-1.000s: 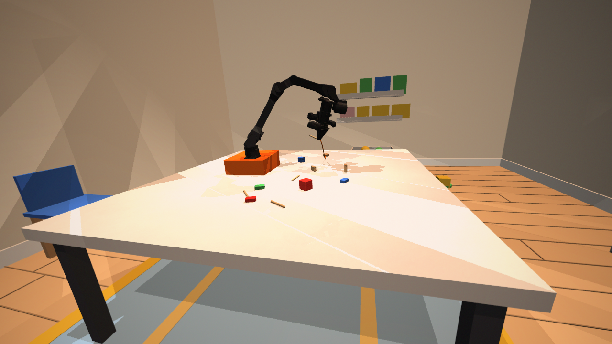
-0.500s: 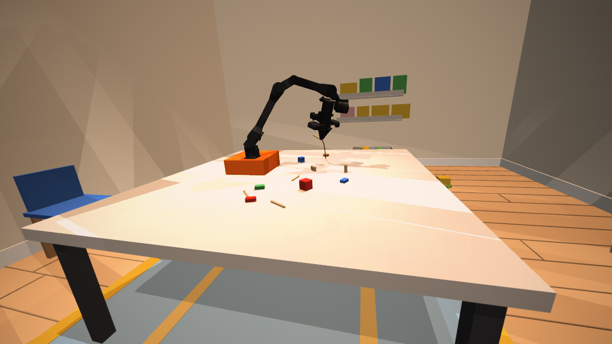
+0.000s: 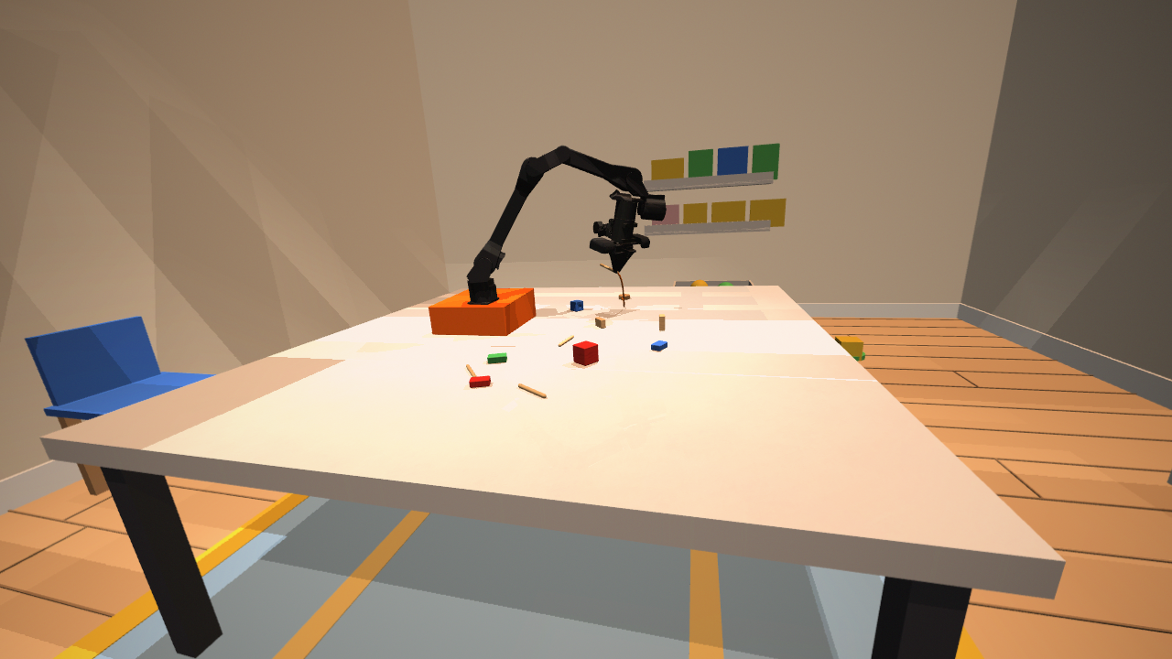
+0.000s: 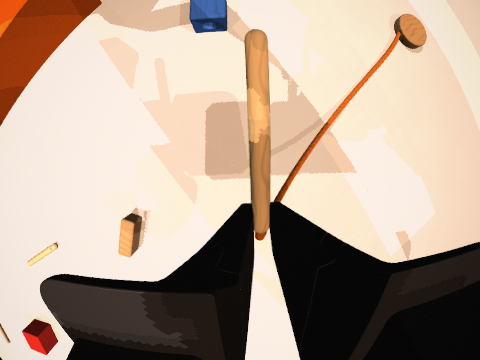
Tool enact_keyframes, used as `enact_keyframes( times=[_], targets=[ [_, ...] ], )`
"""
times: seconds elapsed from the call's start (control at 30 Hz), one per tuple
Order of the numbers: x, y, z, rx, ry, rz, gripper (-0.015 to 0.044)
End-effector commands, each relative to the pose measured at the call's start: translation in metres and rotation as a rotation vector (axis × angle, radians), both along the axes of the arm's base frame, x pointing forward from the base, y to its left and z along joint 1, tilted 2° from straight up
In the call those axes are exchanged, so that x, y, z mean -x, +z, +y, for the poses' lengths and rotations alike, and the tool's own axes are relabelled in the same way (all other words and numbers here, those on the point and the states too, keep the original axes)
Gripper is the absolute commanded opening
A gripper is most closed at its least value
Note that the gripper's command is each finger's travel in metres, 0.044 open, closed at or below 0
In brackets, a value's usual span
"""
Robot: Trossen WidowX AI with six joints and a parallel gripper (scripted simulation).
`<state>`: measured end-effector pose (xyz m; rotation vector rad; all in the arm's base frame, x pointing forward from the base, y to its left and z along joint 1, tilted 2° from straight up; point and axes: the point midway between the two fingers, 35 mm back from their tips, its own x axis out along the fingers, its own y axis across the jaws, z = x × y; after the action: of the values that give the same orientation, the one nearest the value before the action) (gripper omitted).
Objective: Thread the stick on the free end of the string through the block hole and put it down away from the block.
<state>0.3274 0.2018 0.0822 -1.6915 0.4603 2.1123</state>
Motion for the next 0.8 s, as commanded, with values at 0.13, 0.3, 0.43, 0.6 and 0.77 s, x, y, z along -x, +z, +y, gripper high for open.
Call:
enact_keyframes(
  times=[0.13, 0.3, 0.43, 0.6, 0.77],
  targets=[
    [0.003, -0.01, 0.003, 0.026, -0.002, -0.022, 0.0],
    [0.004, -0.017, 0.006, 0.039, -0.003, -0.041, 0.0],
    [0.005, -0.021, 0.008, 0.049, -0.004, -0.056, 0.0],
    [0.006, -0.028, 0.01, 0.062, -0.008, -0.074, 0.0],
    [0.008, -0.034, 0.012, 0.075, -0.012, -0.093, 0.0]
  ],
)
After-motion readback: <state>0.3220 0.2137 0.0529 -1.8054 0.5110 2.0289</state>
